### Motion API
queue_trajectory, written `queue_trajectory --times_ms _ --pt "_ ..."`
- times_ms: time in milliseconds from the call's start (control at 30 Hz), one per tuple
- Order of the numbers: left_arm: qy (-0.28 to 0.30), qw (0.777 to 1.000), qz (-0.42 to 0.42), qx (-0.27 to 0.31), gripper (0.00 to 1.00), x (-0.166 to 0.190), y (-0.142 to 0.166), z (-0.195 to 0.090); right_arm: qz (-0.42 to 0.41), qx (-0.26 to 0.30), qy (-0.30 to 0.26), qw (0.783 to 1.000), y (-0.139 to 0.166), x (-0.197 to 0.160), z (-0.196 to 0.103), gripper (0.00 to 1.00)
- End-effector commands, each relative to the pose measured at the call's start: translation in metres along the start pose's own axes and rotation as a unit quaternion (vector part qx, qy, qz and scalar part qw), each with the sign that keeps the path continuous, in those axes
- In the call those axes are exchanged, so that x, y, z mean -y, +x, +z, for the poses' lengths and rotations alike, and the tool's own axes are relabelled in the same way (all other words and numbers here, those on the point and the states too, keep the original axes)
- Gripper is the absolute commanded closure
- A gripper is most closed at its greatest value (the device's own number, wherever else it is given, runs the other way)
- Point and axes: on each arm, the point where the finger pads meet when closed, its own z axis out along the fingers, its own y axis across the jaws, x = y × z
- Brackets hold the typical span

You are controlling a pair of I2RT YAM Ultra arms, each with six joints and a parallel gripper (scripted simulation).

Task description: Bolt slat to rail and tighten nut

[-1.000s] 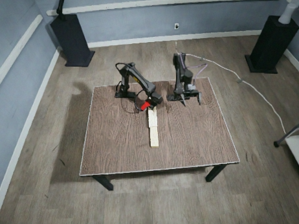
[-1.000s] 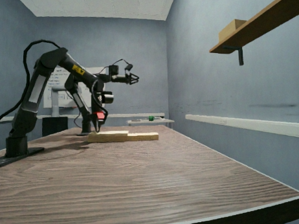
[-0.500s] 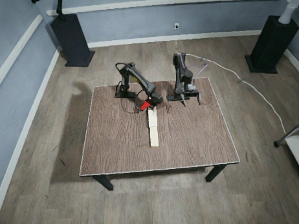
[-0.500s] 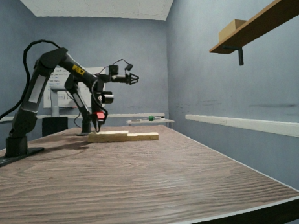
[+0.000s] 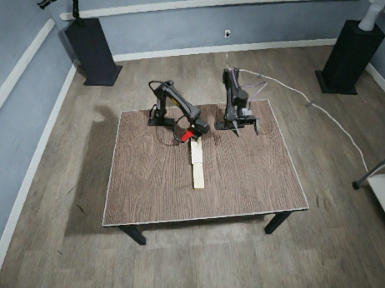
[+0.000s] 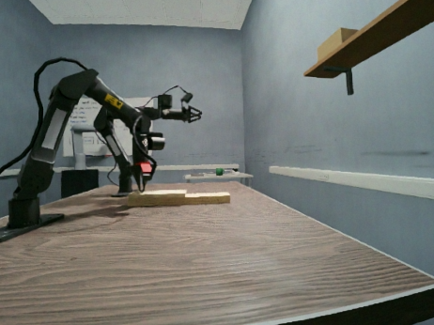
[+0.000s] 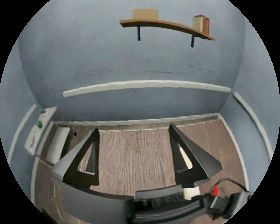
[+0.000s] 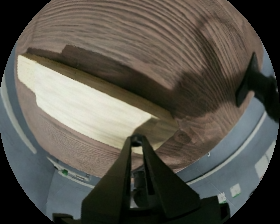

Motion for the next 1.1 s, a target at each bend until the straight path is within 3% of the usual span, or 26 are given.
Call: queue_trajectory --times_ms 0,767,833,1067 --pt "0.005 1.000 0.000 0.017 0.00 0.001 -0.012 -0.005 0.000 -0.006 0.010 1.000 0.003 0.006 -0.013 0.88" --pt "0.005 1.000 0.000 0.017 0.00 0.001 -0.012 -0.005 0.000 -0.006 0.010 1.000 0.003 0.006 -0.014 0.88" --pt "0.002 1.000 0.000 0.011 0.00 0.000 -0.008 -0.003 0.000 -0.002 -0.004 1.000 0.001 -0.001 -0.003 0.66" --pt "0.000 1.000 0.000 0.006 0.00 0.000 -0.005 -0.001 0.000 -0.002 -0.004 1.000 0.001 -0.001 -0.003 0.66"
